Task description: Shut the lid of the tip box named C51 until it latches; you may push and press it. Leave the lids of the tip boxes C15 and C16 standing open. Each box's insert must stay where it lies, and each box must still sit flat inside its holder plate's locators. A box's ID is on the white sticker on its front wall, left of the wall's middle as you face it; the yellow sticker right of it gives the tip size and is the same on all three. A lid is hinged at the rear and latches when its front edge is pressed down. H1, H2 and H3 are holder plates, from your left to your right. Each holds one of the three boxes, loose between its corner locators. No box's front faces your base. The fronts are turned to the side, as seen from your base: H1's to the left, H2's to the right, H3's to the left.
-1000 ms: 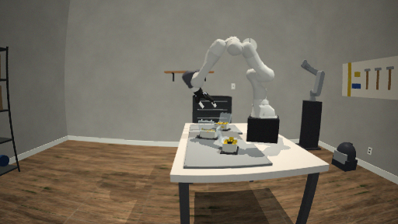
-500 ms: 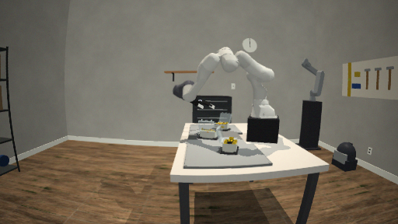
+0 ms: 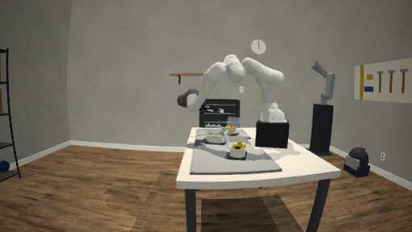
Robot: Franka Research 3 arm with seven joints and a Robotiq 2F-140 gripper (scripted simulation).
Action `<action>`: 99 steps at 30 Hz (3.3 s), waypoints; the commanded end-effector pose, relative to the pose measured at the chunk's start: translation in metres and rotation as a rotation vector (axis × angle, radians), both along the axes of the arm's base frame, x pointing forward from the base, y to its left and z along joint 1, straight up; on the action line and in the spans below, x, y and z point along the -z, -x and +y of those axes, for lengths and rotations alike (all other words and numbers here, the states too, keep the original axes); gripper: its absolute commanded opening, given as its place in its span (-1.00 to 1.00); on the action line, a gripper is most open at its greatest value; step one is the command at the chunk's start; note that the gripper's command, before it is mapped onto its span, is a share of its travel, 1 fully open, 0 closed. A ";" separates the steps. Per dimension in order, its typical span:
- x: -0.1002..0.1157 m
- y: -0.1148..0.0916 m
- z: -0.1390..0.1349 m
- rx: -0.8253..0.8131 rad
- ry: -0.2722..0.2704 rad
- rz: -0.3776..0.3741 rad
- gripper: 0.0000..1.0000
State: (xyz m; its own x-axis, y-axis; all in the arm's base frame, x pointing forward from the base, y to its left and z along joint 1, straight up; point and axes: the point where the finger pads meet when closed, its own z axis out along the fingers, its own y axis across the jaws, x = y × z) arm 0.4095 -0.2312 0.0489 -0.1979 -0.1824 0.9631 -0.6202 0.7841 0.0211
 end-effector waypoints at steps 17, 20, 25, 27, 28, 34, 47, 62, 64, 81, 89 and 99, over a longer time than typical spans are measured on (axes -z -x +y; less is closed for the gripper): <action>0.039 0.003 0.003 0.017 0.016 -0.007 1.00; 0.054 0.002 0.003 0.017 0.016 -0.007 1.00; 0.074 0.002 0.004 0.017 0.016 -0.007 1.00; 0.079 0.002 0.004 0.017 0.016 -0.007 1.00; 0.084 0.002 0.004 0.017 0.016 -0.007 1.00; 0.114 0.002 0.004 0.017 0.016 -0.007 1.00; 0.169 0.002 0.004 0.017 0.016 -0.007 1.00; 0.169 0.002 0.004 0.017 0.016 -0.007 1.00; 0.169 0.002 0.004 0.017 0.016 -0.007 1.00; 0.169 0.002 0.004 0.017 0.016 -0.007 1.00; 0.169 0.002 0.004 0.017 0.016 -0.007 1.00; 0.169 0.002 0.004 0.017 0.016 -0.007 1.00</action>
